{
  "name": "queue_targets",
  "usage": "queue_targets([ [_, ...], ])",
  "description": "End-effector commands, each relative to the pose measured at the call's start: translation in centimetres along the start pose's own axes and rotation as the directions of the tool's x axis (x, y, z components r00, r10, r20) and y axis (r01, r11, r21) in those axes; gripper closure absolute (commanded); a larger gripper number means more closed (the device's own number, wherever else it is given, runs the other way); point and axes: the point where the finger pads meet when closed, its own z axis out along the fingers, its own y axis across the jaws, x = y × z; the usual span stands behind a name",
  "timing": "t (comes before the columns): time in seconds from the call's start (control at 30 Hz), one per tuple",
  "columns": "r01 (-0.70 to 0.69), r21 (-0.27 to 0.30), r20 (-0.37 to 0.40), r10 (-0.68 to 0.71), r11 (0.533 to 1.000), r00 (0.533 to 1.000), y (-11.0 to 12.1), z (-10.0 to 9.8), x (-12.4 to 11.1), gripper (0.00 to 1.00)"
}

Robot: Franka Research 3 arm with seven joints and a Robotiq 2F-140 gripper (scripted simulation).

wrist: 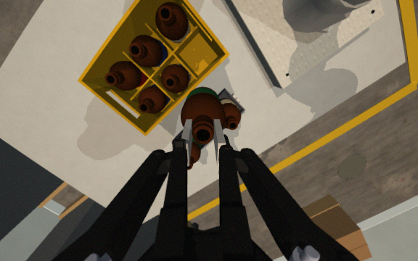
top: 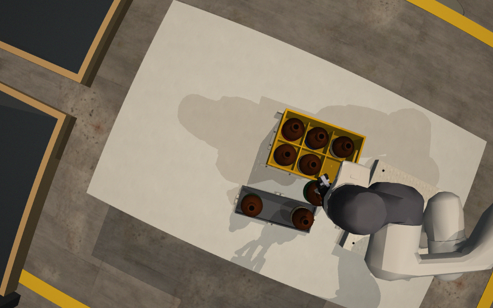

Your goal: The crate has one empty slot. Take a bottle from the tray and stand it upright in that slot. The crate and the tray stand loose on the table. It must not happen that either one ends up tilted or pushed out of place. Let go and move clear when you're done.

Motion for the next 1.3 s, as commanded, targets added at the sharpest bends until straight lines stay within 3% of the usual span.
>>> queue_targets([
  [0.0,0.013,0.001,-0.003,-0.013,1.000,1.000,-0.2,-0.1,1.1,1.00],
  [1.27,0.013,0.001,-0.003,-0.013,1.000,1.000,-1.0,-0.1,7.8,1.00],
])
